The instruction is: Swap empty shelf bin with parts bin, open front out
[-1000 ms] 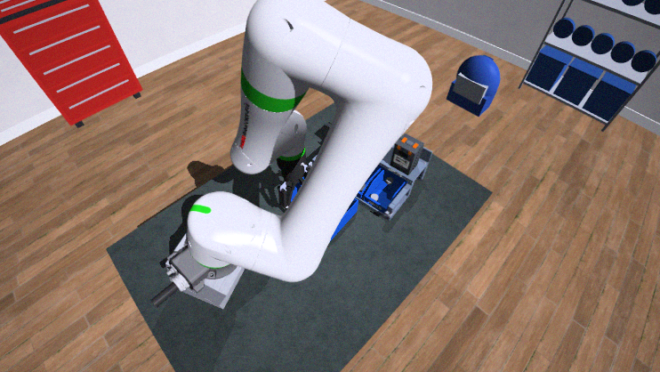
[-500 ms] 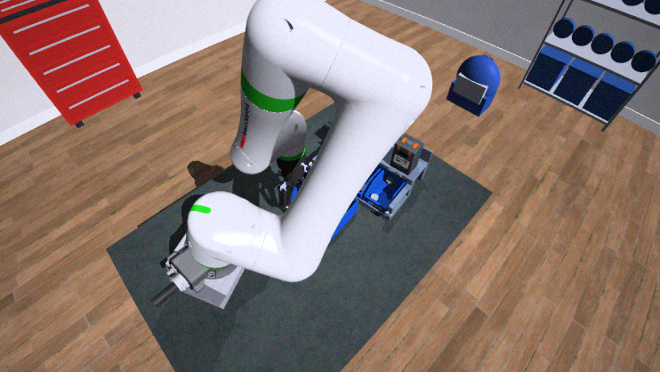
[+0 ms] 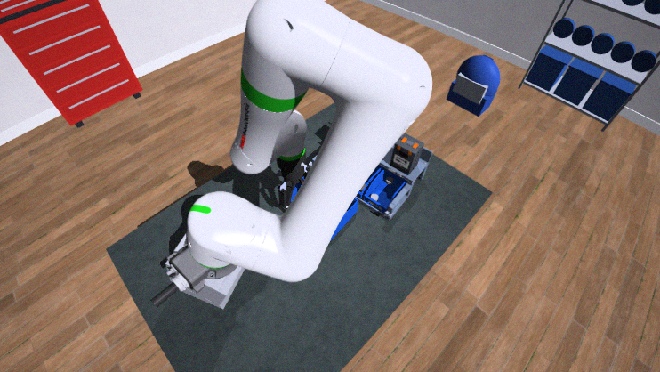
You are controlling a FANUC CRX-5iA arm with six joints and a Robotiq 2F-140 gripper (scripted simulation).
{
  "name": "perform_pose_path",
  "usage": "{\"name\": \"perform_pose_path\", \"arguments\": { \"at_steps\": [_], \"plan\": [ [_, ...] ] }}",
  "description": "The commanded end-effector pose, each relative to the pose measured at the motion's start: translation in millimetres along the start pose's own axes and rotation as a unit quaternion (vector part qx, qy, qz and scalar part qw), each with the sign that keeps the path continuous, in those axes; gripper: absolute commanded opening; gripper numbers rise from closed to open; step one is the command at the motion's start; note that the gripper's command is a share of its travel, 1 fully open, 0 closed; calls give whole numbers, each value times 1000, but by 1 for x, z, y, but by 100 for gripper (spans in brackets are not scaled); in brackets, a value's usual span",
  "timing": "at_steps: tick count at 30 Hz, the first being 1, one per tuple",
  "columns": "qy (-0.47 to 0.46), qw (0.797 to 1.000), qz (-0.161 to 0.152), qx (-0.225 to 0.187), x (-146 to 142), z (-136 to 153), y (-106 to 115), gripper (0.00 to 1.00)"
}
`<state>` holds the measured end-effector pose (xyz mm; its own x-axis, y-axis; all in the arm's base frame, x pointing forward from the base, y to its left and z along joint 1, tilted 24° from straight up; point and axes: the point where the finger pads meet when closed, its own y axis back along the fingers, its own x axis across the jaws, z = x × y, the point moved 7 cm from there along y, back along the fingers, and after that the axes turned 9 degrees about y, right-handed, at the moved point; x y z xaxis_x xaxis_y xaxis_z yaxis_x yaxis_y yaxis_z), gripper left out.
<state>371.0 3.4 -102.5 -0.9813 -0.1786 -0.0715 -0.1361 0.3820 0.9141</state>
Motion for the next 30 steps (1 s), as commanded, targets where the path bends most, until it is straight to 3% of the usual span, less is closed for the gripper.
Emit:
{"name": "perform_pose_path", "arguments": {
  "at_steps": [1,16,30],
  "plan": [
    [0,1000,-1,0,0,0,0,62],
    [0,1000,-1,0,0,0,4,62],
    [0,1000,-1,0,0,0,22,62]
  ]
}}
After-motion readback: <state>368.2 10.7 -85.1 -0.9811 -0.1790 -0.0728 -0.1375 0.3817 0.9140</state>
